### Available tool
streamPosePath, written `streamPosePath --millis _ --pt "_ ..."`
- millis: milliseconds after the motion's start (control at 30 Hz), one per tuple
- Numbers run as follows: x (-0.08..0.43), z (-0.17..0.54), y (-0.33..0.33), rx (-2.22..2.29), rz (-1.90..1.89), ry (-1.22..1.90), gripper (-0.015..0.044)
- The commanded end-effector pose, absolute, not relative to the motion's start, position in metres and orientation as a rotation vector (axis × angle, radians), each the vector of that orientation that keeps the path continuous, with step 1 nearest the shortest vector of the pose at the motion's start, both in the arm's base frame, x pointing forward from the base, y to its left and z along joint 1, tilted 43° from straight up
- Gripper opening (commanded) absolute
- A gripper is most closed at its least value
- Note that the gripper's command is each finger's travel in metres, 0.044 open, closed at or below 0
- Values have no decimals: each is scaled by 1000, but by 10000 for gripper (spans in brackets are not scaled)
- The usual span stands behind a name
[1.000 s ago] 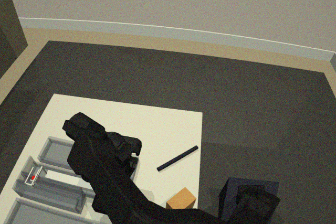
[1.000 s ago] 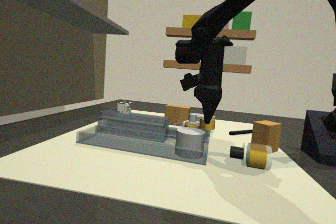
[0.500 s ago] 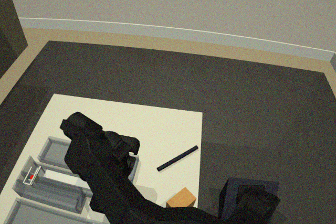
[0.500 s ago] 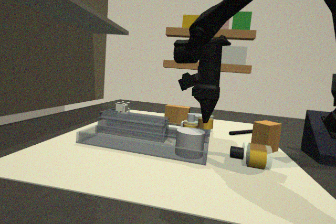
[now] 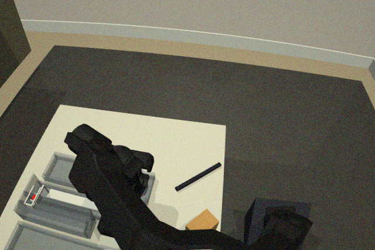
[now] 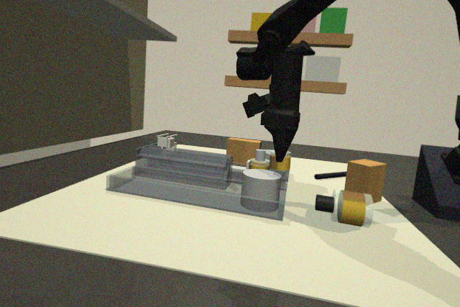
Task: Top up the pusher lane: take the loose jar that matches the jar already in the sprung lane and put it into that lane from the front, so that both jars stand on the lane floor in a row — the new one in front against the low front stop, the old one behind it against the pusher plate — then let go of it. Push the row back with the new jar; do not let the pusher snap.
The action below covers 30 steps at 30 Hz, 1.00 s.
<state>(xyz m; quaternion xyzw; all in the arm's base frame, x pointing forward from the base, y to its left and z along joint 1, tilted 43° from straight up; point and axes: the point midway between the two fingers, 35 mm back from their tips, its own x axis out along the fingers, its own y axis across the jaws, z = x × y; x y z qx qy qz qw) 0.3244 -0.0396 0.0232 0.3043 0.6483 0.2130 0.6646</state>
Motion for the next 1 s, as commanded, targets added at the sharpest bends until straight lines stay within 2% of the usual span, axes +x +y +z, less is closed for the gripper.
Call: streamPosePath --millis 0,967 --pt "334 27 -43 682 480 1435 0" --pt "338 28 -43 682 480 1435 0"
